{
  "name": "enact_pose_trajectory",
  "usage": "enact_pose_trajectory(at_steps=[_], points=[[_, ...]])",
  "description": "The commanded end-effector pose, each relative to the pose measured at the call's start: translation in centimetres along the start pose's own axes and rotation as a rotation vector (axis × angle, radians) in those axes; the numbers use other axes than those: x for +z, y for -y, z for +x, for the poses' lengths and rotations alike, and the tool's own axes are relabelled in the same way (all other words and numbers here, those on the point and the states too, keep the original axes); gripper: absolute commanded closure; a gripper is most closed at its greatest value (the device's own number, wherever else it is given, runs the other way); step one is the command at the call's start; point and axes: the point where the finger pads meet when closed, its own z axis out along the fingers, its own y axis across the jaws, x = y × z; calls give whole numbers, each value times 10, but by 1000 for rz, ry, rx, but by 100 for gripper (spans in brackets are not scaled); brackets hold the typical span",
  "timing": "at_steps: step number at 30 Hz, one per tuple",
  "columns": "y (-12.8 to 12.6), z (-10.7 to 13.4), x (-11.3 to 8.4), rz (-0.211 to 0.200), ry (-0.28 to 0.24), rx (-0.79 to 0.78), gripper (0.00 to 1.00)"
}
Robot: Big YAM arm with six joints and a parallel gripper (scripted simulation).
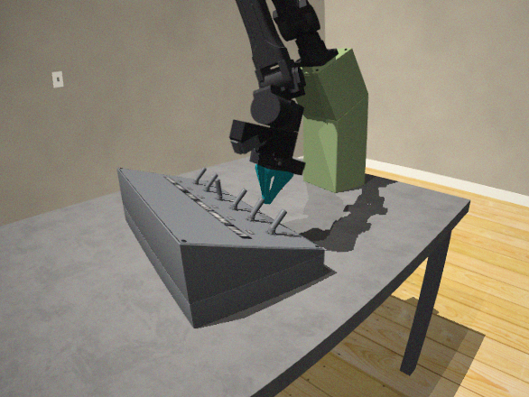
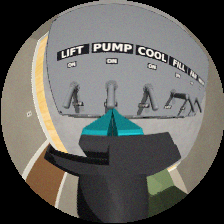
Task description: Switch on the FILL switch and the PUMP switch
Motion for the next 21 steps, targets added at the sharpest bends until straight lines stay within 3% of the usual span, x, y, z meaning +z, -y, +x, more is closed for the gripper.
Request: enact_pose_trajectory(at_steps=[1,21], points=[[-4,-50,-4,-7,80,56,100],[-3,-55,-4,-6,79,53,100]])
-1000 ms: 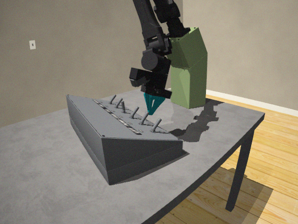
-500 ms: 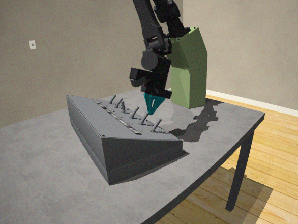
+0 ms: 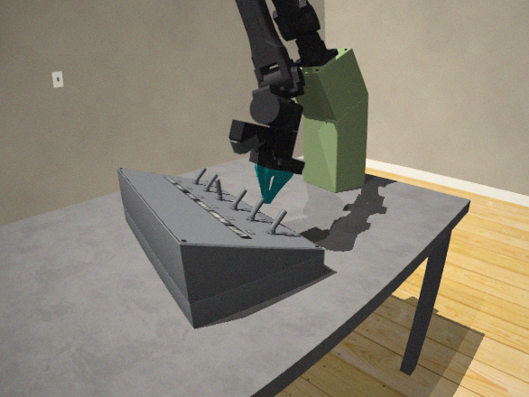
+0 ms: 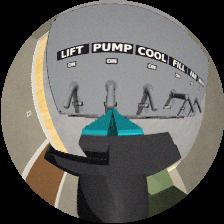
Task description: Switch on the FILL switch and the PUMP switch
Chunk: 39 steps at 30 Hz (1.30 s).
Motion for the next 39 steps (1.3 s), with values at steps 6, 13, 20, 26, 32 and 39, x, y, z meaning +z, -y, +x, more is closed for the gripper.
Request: enact_pose_trajectory(at_steps=[6,13,20,26,32,39], points=[[-4,-58,-5,-8,87,60,100],[-4,-62,-5,-10,91,63,100],[-4,-62,-5,-11,93,65,100],[-4,-62,-5,-11,93,65,100],[-4,-62,-5,-11,93,65,100],[-4,-62,-5,-11,93,65,100]])
